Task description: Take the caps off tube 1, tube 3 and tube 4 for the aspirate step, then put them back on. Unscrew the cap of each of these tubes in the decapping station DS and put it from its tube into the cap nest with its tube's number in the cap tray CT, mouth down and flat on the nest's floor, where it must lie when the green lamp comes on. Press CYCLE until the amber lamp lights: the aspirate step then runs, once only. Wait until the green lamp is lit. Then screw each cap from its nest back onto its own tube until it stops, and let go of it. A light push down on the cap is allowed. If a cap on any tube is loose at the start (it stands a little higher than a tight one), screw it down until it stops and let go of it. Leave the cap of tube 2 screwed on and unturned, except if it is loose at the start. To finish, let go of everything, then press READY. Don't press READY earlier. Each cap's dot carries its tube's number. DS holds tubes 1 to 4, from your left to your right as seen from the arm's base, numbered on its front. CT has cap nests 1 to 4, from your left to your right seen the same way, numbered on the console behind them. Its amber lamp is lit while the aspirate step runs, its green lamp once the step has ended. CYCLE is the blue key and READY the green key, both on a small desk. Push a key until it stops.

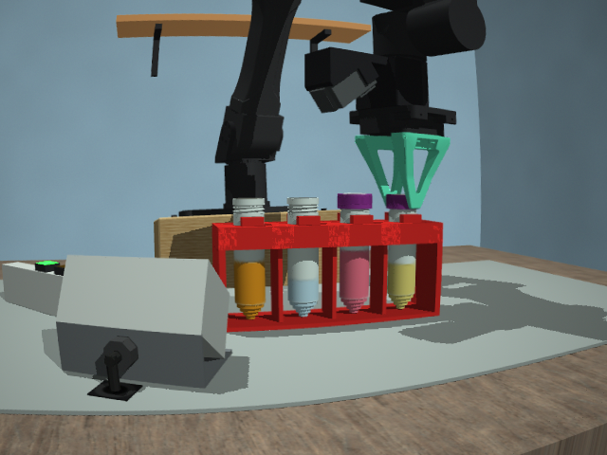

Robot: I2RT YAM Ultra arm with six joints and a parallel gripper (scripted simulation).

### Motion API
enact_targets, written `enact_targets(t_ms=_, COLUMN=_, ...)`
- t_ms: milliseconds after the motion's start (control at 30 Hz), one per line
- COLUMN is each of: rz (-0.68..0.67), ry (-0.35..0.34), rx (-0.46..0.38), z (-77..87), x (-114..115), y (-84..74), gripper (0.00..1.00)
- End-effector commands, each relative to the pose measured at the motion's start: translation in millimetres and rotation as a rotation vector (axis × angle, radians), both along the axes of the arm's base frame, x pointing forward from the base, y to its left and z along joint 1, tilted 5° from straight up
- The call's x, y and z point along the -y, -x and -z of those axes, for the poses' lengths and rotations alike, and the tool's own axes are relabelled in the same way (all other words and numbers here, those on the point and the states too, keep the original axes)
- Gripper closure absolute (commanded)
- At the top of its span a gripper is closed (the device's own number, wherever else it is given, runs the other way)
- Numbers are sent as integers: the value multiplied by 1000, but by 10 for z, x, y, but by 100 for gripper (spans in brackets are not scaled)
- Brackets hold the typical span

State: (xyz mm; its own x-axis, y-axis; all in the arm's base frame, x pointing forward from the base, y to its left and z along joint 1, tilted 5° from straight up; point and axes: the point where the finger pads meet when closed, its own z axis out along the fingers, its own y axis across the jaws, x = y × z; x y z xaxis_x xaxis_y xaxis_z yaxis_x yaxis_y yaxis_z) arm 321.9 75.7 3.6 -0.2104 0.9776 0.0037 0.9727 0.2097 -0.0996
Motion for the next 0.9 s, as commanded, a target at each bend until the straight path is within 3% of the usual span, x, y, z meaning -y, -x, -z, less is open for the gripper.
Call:
enact_targets(t_ms=0, rz=161, ry=10, rx=30, z=-43, x=-7, y=-65, gripper=100)
enact_targets(t_ms=267, rz=161, ry=10, rx=30, z=-43, x=-7, y=-65, gripper=100)
enact_targets(t_ms=300, rz=161, ry=10, rx=30, z=-43, x=-7, y=-65, gripper=51)
enact_targets(t_ms=633, rz=161, ry=10, rx=30, z=-43, x=-7, y=-64, gripper=51)
enact_targets(t_ms=733, rz=-88, ry=-11, rx=26, z=-47, x=-7, y=-65, gripper=51)
enact_targets(t_ms=800, rz=-88, ry=-11, rx=26, z=-47, x=-7, y=-65, gripper=51)
enact_targets(t_ms=867, rz=-254, ry=-25, rx=23, z=-47, x=-7, y=-65, gripper=51)
